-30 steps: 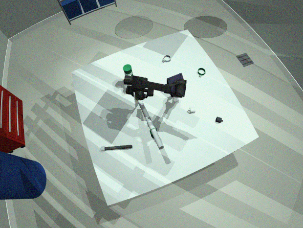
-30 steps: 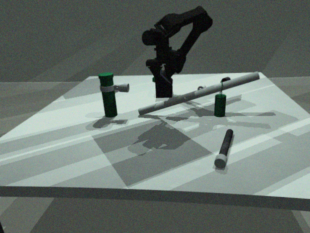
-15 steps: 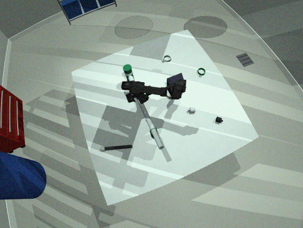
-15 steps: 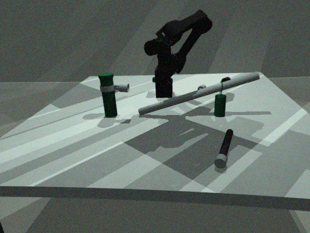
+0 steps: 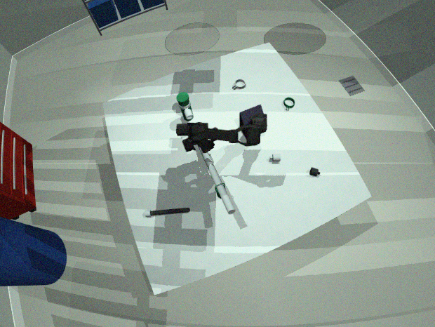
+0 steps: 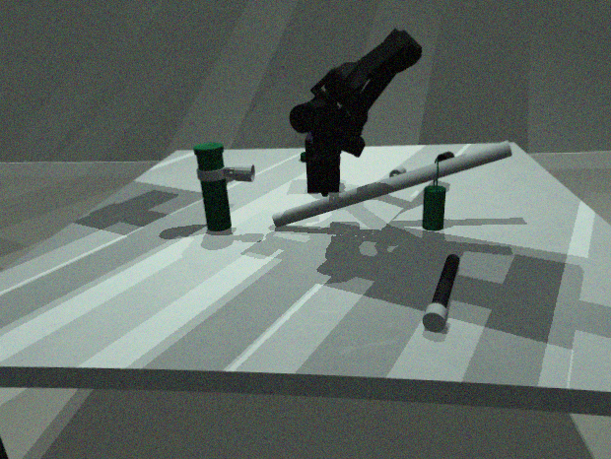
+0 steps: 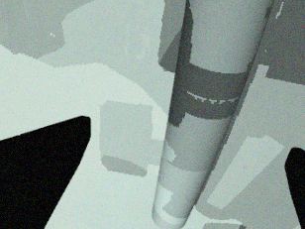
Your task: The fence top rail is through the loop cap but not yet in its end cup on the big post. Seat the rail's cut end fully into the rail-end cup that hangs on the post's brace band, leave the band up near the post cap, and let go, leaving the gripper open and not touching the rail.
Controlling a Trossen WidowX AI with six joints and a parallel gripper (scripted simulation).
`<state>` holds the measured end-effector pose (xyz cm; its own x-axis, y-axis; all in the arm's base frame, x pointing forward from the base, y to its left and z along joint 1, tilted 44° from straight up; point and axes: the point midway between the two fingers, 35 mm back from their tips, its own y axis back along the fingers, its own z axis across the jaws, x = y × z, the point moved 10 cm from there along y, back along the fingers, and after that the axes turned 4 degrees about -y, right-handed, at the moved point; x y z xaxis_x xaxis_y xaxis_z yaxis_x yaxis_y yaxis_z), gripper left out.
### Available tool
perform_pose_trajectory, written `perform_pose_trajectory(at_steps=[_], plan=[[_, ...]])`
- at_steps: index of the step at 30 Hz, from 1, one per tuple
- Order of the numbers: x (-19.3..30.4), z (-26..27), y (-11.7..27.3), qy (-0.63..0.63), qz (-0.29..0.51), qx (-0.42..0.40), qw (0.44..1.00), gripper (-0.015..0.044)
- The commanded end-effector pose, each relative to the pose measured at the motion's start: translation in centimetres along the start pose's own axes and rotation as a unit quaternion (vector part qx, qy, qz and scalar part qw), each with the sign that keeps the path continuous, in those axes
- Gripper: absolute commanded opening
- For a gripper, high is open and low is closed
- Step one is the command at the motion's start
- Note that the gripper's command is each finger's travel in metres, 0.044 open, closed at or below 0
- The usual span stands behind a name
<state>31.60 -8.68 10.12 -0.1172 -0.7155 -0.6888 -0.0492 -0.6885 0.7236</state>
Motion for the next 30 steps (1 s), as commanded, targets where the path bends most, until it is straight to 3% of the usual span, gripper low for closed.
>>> perform_pose_trajectory(at_steps=[1, 30], plan=[[0.1, 0.1, -0.4, -0.004, -0.002, 0.0, 1.0, 0.044], [0.1, 0.0, -5.1, -0.004, -0.003, 0.001, 1.0, 0.044]])
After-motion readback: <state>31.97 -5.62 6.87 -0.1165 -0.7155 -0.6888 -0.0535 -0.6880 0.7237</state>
